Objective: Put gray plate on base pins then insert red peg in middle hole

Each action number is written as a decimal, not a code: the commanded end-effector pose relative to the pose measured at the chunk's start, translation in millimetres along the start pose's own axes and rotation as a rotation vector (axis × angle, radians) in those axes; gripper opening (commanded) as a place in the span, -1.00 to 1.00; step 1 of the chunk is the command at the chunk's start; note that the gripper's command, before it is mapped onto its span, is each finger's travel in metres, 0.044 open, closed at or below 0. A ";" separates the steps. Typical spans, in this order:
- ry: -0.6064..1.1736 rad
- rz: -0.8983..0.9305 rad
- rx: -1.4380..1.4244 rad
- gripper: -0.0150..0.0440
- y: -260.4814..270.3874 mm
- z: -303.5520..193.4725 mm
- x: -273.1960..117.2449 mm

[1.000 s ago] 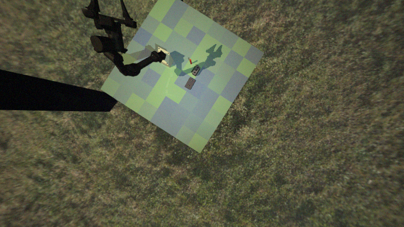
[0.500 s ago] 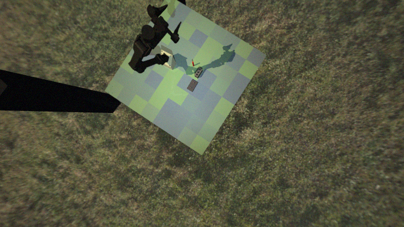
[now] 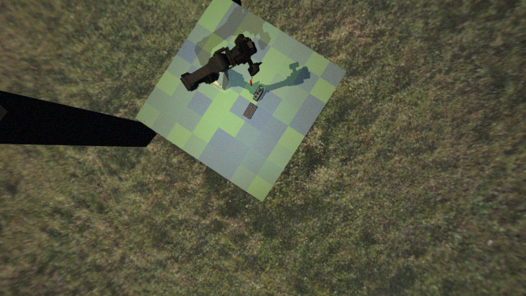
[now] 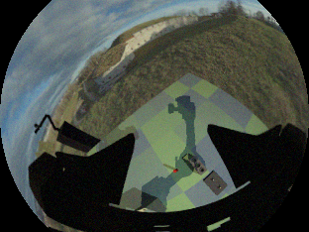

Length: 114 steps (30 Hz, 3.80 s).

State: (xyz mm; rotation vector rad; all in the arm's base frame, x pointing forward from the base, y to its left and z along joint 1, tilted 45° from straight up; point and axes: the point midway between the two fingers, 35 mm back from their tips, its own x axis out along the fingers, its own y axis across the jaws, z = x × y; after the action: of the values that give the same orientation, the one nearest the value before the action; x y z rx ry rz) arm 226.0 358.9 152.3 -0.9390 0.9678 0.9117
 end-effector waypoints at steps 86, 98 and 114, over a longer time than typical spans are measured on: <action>0.953 0.008 -0.582 0.64 -141.6 -295.3 194.7; 0.953 0.008 -0.582 -0.09 -141.6 -295.3 194.7; 0.947 0.009 -0.582 -0.49 -139.6 -269.6 182.6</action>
State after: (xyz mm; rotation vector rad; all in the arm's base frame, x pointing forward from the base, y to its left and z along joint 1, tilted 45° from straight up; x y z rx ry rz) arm 338.8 89.6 -69.1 -1.9659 1.5335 0.7561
